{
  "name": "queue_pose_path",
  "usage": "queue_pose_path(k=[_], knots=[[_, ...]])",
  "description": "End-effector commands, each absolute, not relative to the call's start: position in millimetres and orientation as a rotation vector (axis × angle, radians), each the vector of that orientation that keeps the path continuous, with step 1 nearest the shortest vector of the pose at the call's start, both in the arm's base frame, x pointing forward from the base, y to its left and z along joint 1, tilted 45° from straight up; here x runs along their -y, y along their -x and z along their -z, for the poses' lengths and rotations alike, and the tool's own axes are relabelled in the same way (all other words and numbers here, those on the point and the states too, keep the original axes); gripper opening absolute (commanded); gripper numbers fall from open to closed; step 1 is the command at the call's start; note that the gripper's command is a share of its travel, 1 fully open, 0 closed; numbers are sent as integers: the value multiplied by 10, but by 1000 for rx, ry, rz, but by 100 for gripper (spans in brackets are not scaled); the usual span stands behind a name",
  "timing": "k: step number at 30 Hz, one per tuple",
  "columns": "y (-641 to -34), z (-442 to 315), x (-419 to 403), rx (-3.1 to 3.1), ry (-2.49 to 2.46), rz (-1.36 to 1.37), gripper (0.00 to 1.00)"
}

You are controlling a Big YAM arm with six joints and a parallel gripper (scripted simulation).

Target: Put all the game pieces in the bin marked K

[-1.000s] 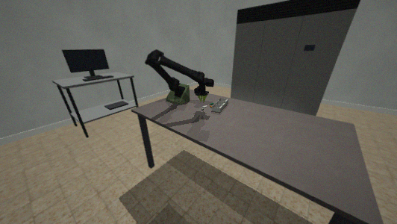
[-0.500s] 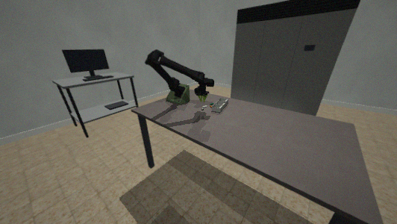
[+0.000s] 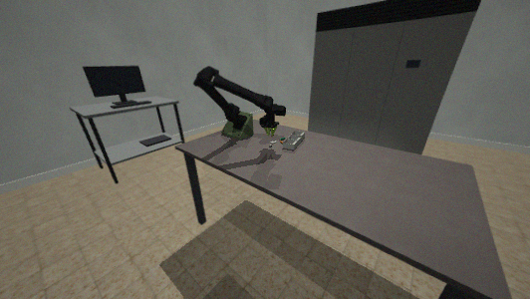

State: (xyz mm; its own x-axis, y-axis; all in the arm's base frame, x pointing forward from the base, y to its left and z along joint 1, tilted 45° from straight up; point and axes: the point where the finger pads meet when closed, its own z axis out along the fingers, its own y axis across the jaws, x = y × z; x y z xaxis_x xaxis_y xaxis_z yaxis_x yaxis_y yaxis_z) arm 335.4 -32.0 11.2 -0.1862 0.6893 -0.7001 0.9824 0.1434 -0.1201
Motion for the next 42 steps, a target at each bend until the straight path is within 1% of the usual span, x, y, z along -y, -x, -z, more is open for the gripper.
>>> queue_pose_path(k=[1, 9, 12, 20, 23, 26, 42], knots=[[-3405, -184, 318, -1927, -1596, 757, 29], [-3360, 105, 555, -1937, -1594, 795, 29], [-3375, 138, 504, -1952, -1570, 786, 29], [-3373, 374, 805, -1938, -1595, 796, 29], [-3424, 385, 690, -1958, -1558, 777, 29], [-3385, 403, 842, -1935, -1596, 792, 29], [-3406, 383, 841, -1932, -1585, 767, 29]])
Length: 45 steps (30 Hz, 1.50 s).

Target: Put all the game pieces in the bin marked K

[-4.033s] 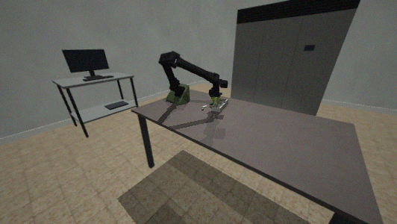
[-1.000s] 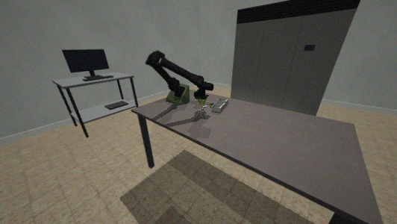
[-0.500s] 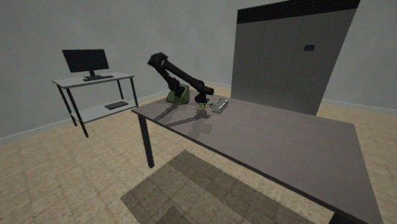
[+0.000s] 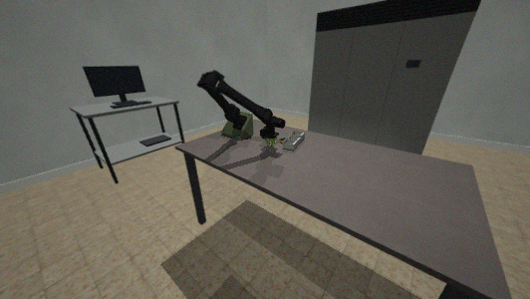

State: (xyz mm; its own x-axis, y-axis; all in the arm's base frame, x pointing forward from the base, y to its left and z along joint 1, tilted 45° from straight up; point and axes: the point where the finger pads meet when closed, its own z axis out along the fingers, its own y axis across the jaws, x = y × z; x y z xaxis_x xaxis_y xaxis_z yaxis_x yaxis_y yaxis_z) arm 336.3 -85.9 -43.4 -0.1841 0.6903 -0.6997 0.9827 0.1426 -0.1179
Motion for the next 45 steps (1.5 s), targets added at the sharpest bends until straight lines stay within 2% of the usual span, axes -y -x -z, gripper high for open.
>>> queue_pose_path(k=[1, 3, 4, 33, 35, 45], knots=[[-3436, 364, 844, -1927, -1587, 760, 29], [-3436, 364, 844, -1927, -1587, 760, 29], [-3454, 383, 829, -1928, -1589, 765, 10], [-3388, 347, 863, -1931, -1591, 773, 10], [-3545, 244, 711, -1918, -1584, 732, 10], [-3544, 46, 511, -1918, -1587, 726, 10]])
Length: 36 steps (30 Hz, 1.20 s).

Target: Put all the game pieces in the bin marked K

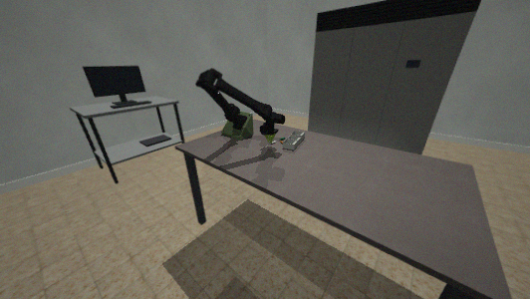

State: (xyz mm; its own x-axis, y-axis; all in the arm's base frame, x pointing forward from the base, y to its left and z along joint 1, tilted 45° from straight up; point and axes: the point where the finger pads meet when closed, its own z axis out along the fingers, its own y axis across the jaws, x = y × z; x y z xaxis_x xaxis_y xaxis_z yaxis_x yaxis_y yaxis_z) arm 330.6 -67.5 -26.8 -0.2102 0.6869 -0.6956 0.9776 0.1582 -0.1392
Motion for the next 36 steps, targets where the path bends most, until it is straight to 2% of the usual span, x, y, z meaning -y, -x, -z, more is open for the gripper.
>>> queue_pose_path(k=[1, 36], knots=[[-3544, 21, 485, -1918, -1587, 725, 10], [-3535, -105, 370, -1919, -1600, 750, 10]])
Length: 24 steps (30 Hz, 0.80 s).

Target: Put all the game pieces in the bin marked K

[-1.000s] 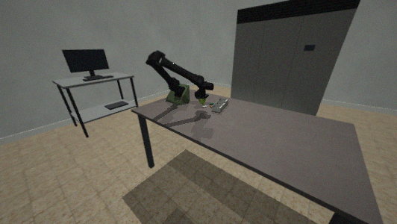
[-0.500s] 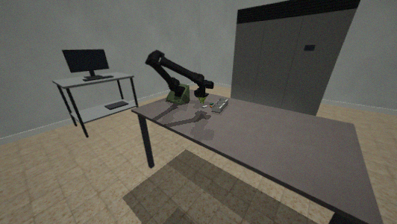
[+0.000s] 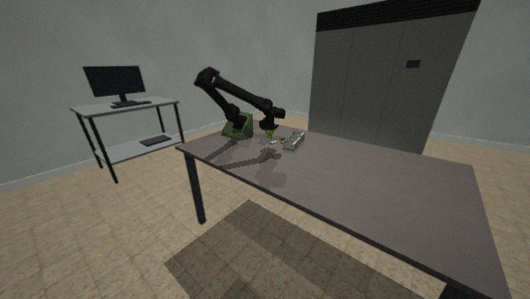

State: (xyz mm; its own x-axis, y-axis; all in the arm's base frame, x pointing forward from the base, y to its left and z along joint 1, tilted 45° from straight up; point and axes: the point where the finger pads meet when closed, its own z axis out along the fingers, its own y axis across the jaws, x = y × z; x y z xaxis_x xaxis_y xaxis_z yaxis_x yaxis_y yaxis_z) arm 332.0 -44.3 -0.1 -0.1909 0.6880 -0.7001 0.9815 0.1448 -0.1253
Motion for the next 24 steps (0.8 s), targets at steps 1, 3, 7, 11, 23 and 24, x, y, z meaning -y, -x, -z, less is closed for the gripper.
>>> queue_pose_path(k=[1, 3, 7, 11, 23, 24], knots=[[-3542, -104, 370, -1918, -1601, 746, 10], [-3544, -99, 369, -1918, -1600, 747, 10], [-3543, -94, 368, -1919, -1600, 748, 10], [-3544, -87, 366, -1919, -1600, 748, 10], [-3561, -211, 340, -1903, -1612, 729, 10], [-3561, -211, 340, -1903, -1612, 729, 10]])
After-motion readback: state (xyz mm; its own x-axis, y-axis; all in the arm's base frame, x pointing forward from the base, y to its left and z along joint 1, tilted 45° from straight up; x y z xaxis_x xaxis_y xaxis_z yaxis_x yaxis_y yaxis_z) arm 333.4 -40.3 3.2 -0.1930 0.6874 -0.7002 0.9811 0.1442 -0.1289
